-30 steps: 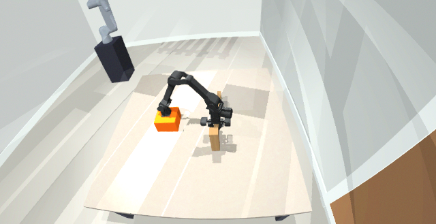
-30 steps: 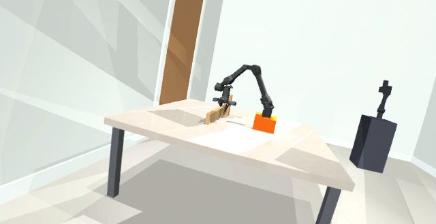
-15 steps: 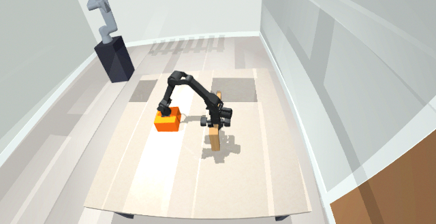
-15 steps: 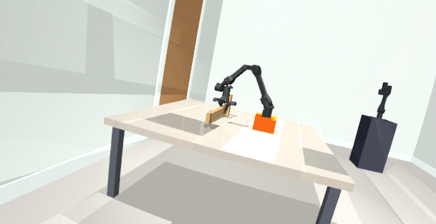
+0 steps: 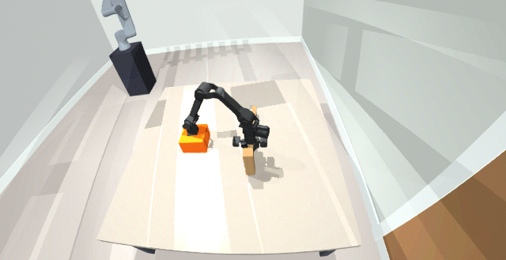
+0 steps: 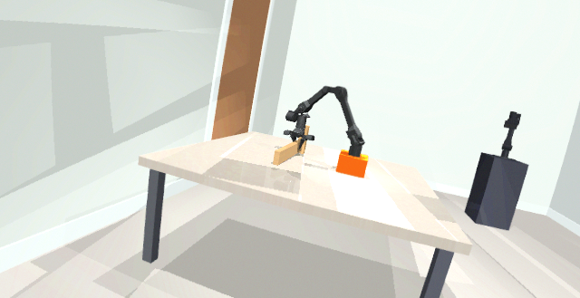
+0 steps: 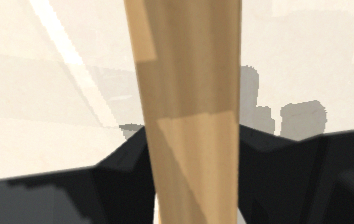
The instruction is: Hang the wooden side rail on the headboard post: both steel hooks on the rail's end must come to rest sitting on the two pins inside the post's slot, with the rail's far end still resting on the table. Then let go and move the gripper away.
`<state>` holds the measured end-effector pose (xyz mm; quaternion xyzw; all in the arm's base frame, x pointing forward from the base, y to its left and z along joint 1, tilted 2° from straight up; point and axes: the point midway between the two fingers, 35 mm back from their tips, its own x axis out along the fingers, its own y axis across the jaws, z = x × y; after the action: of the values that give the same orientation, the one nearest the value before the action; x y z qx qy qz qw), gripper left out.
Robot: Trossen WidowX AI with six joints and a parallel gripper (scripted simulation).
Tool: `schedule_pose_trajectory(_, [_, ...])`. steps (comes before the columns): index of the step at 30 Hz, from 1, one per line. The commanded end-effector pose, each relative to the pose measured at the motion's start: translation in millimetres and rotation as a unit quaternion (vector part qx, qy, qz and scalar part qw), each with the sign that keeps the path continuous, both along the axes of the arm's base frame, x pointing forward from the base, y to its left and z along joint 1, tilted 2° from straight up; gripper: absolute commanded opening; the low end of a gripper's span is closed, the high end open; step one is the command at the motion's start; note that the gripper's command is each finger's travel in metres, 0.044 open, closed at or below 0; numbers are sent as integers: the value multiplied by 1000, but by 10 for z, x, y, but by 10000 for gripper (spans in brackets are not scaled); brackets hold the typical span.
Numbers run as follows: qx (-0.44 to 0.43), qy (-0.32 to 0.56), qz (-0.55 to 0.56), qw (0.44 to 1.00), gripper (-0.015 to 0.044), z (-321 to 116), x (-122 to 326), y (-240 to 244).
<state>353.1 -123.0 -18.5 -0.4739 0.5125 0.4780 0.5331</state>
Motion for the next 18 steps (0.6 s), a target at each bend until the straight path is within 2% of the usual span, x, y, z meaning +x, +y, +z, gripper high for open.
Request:
schedule_pose_trajectory(1, [-3, -2, 2, 1000, 0, 22, 15, -17])
schedule_pose_trajectory(18, [-3, -2, 2, 1000, 0, 34, 29, -32])
